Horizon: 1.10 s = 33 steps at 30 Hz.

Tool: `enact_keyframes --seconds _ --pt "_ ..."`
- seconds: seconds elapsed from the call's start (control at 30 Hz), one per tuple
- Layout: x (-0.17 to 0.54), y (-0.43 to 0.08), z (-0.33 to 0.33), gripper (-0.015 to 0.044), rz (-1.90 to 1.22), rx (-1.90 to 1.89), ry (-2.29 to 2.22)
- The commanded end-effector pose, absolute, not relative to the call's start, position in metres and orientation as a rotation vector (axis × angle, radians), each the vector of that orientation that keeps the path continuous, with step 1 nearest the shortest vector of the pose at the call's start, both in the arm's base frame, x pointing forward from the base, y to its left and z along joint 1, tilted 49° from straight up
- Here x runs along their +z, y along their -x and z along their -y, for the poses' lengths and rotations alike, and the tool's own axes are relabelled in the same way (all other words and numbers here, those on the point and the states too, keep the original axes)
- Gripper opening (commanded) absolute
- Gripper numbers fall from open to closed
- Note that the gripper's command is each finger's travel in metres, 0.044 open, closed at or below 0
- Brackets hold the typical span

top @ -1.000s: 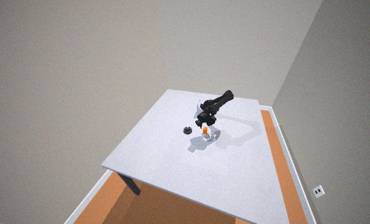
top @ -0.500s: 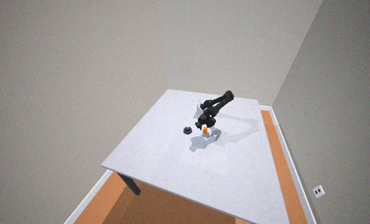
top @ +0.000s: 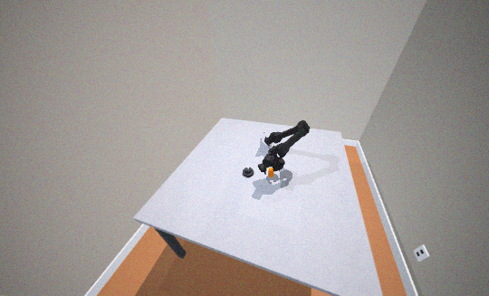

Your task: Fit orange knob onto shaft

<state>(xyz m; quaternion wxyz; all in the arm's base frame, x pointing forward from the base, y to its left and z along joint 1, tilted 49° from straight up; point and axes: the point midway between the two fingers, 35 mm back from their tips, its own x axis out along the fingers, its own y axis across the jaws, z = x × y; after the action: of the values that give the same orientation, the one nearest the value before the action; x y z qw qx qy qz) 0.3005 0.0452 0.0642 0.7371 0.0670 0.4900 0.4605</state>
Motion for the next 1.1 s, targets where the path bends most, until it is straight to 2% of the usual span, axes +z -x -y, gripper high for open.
enact_keyframes --seconds 0.0,0.43,0.77,0.97,1.07 --pt "0.059 -0.299 -0.052 0.044 -1.081 1.015 -0.158" --pt "0.048 -0.298 -0.066 0.044 -1.079 1.018 -0.161" --pt "0.048 -0.298 -0.066 0.0177 -1.079 1.018 -0.161" --pt "0.048 -0.298 -0.066 0.0138 -1.079 1.018 -0.161" --pt "0.049 -0.299 -0.064 0.0059 -1.079 1.017 -0.16"
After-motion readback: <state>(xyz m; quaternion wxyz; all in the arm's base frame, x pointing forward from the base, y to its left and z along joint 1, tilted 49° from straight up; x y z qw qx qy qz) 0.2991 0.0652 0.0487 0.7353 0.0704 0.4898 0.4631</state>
